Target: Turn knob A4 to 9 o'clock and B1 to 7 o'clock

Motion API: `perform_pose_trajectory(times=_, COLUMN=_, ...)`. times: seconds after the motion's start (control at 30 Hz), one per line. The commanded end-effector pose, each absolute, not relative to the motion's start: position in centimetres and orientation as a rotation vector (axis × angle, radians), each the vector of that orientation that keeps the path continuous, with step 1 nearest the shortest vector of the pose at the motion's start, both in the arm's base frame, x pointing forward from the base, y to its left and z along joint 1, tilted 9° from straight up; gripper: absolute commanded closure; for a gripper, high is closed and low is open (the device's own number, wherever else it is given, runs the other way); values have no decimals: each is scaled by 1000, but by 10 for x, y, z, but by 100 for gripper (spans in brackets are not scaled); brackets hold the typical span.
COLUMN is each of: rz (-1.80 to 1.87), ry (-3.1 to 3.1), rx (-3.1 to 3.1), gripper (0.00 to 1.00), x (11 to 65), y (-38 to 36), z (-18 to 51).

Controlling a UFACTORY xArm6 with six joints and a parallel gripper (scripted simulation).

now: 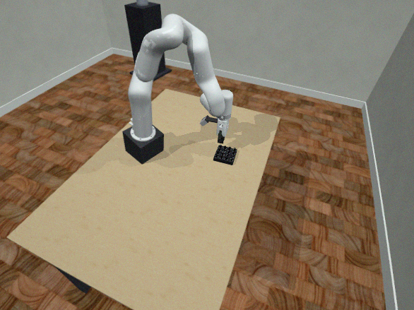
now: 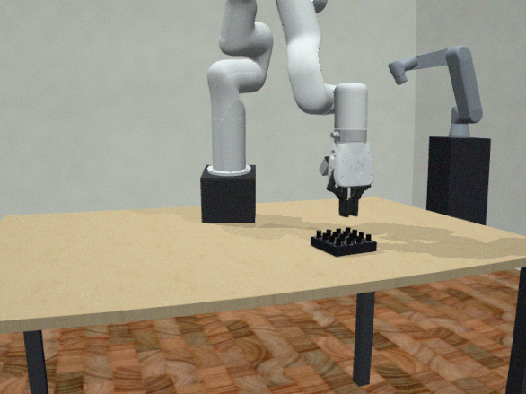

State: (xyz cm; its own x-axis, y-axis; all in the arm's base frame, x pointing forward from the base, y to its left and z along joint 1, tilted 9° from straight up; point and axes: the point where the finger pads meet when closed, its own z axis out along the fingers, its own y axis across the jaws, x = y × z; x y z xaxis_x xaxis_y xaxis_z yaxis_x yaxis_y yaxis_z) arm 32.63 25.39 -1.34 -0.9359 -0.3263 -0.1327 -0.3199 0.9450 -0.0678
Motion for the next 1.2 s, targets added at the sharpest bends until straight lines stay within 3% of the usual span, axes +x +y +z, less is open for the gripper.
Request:
perform_pose_trajectory(times=0.0, rz=-65, ry=2954, rx=-493, gripper=81, x=327, y=255, z=-12)
perform_pose_trajectory(times=0.3, rz=-58, ry=2966, rx=-406, gripper=81, x=327, y=255, z=-11)
perform_pose_trajectory(times=1.17, rz=42, ry=2852, rx=903, gripper=81, x=327, y=255, z=0)
